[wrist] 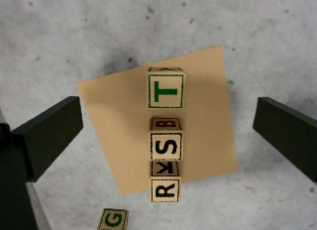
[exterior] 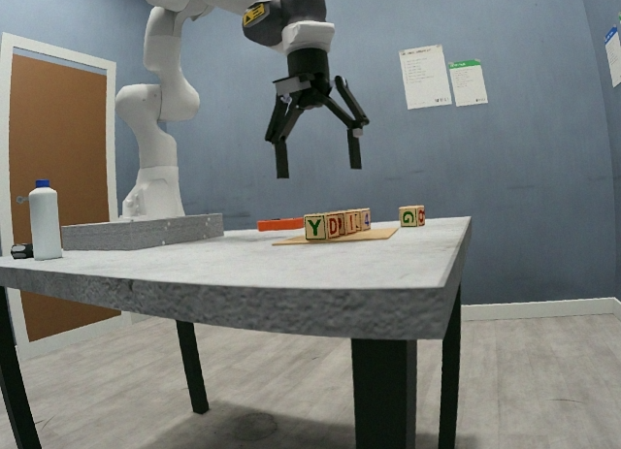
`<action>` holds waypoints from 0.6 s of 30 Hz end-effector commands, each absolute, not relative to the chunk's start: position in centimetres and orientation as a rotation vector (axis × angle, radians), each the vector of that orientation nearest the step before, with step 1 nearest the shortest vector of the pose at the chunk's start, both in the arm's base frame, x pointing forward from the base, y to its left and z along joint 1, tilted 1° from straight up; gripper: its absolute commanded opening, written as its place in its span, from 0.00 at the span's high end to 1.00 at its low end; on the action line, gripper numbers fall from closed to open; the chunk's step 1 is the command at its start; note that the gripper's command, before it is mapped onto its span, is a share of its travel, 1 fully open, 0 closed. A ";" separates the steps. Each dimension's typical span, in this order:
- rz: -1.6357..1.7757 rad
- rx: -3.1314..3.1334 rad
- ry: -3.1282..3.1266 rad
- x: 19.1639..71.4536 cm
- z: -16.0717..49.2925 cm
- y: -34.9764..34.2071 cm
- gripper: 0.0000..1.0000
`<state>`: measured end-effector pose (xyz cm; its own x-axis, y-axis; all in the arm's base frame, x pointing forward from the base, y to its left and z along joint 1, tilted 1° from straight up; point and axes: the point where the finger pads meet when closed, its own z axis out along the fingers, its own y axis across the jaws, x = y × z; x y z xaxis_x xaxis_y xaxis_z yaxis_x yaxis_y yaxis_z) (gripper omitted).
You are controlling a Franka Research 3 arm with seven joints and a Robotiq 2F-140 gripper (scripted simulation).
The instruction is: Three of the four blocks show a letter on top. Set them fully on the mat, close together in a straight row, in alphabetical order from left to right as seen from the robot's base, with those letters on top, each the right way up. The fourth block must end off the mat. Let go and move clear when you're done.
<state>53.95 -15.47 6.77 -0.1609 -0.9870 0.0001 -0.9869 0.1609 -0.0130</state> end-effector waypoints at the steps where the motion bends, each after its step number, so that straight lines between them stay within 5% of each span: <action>1: -0.014 -2.033 2.384 53.9 6.9 -15.5 0.00; 18: -0.014 -2.033 2.384 53.9 12.0 -15.5 0.00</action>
<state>54.60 -15.69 11.84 -0.1682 -0.9857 0.0048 -0.9852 0.1679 -0.0357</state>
